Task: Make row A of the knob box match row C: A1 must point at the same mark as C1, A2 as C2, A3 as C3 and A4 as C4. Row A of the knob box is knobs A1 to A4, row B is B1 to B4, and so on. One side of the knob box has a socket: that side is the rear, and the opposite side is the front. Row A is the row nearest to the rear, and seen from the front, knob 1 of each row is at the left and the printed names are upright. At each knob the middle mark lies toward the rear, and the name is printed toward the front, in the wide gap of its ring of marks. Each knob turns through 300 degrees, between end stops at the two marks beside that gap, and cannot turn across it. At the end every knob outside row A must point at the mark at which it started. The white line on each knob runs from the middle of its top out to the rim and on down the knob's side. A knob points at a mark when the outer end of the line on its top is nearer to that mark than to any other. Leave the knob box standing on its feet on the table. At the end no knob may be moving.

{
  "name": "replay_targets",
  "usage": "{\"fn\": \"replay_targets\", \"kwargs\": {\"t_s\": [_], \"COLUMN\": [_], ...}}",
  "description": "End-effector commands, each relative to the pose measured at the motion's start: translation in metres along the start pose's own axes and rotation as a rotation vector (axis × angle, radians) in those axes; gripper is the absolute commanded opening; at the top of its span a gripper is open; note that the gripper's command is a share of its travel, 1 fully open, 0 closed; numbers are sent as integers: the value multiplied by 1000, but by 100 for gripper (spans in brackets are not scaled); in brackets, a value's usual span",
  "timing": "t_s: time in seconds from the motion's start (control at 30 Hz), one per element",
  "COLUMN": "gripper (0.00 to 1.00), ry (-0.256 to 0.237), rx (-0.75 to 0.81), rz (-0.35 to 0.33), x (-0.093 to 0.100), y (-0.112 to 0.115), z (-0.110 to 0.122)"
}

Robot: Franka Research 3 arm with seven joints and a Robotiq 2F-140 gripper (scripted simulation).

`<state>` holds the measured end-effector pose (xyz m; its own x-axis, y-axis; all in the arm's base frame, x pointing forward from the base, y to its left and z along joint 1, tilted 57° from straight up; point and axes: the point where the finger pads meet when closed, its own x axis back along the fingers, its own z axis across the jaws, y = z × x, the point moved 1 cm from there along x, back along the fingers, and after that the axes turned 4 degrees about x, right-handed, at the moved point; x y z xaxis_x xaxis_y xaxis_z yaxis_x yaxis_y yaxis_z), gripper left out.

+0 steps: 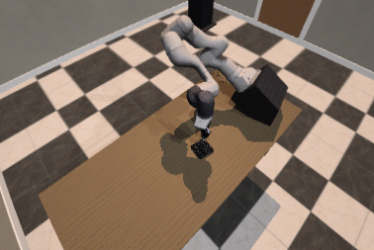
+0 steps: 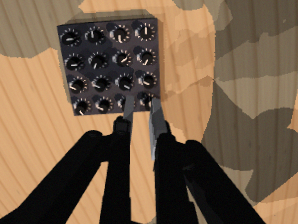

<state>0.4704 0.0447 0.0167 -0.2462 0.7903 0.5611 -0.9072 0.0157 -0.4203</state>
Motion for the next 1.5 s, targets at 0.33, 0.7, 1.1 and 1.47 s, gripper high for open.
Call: {"fn": "replay_targets", "kwargs": {"t_s": [0.33, 0.7, 1.1, 1.47], "gripper": [12, 12, 12, 12], "ry": [5, 4, 2, 2], "rx": [276, 465, 639, 773], "rz": [-7, -8, -7, -6], "x": [1, 2, 3, 5], "y": [3, 6, 9, 10], "z": [2, 3, 3, 4]}}
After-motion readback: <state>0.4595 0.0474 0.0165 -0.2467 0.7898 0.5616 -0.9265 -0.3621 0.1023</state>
